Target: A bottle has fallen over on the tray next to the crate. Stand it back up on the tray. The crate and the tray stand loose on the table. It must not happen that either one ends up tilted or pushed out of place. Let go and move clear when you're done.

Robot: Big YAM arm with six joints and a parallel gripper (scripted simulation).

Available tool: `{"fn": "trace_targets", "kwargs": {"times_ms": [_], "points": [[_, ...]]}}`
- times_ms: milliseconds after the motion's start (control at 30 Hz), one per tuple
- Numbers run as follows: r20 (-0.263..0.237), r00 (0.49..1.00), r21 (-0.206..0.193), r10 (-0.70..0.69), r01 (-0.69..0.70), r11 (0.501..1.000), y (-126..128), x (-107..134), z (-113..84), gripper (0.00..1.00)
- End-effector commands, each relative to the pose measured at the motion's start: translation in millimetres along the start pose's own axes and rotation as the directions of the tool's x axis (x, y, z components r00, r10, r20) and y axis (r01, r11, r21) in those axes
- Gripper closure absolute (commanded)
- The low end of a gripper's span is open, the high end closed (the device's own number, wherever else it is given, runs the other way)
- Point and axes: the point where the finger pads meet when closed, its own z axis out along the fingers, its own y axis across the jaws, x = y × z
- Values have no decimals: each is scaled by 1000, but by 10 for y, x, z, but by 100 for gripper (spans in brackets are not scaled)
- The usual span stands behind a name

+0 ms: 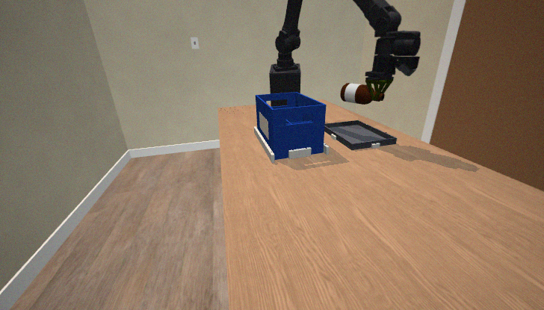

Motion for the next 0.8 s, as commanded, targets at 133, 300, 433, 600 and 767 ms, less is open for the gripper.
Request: {"fn": "trace_targets", "kwargs": {"times_ms": [133, 300, 433, 600, 767], "points": [[82, 997, 7, 4, -5, 1000, 2, -310, -466, 100], [82, 997, 7, 5, -6, 1000, -6, -308, -487, 100], [82, 997, 7, 4, -5, 1000, -1, -308, -495, 100], [82, 997, 7, 4, -5, 1000, -1, -308, -506, 100], [82, 997, 7, 5, -5, 1000, -4, -307, -510, 100]]}}
